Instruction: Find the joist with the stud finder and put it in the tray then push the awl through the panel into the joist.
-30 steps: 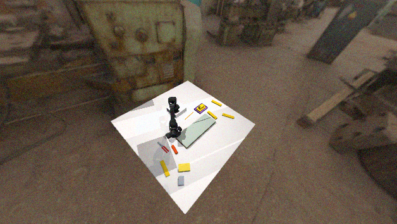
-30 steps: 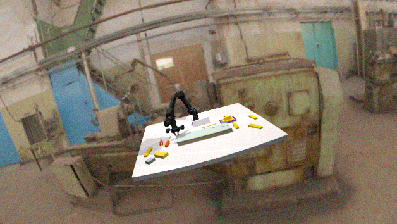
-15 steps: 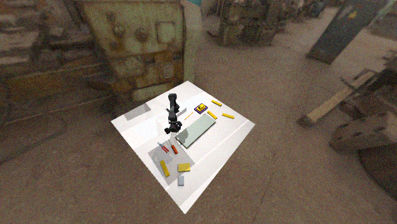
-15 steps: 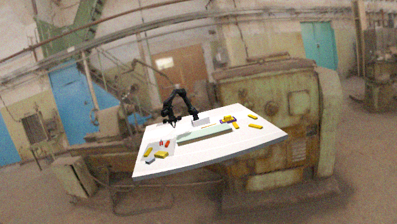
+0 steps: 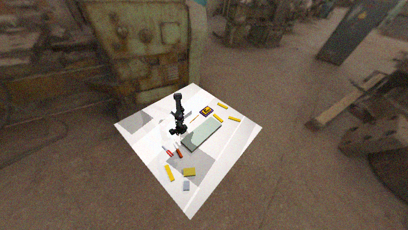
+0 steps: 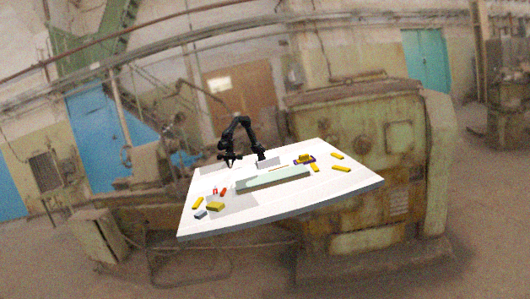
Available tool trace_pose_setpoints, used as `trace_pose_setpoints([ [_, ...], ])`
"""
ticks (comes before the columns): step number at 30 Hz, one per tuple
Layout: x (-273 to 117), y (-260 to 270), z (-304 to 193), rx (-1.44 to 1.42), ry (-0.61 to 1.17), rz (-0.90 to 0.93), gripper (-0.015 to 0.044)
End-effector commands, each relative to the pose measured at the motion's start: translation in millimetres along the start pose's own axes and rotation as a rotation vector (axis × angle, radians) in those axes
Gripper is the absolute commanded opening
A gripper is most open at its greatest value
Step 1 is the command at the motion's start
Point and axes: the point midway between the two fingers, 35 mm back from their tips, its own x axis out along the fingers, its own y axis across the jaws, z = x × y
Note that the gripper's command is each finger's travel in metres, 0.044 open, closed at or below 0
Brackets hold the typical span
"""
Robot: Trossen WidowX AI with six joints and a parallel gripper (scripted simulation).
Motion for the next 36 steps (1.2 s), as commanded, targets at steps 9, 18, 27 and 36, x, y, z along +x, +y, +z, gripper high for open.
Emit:
trace_pose_setpoints([
  [9, -20, -9, 4, 0.117, -0.161, -0.291, 0.0000],
  [18, -41, -14, 2, 0.240, -0.304, -0.474, 0.0000],
  [27, -63, -15, -8, 0.393, -0.460, -0.629, 0.0000],
  [36, -84, -12, -27, 0.575, -0.623, -0.750, 0.0000],
])
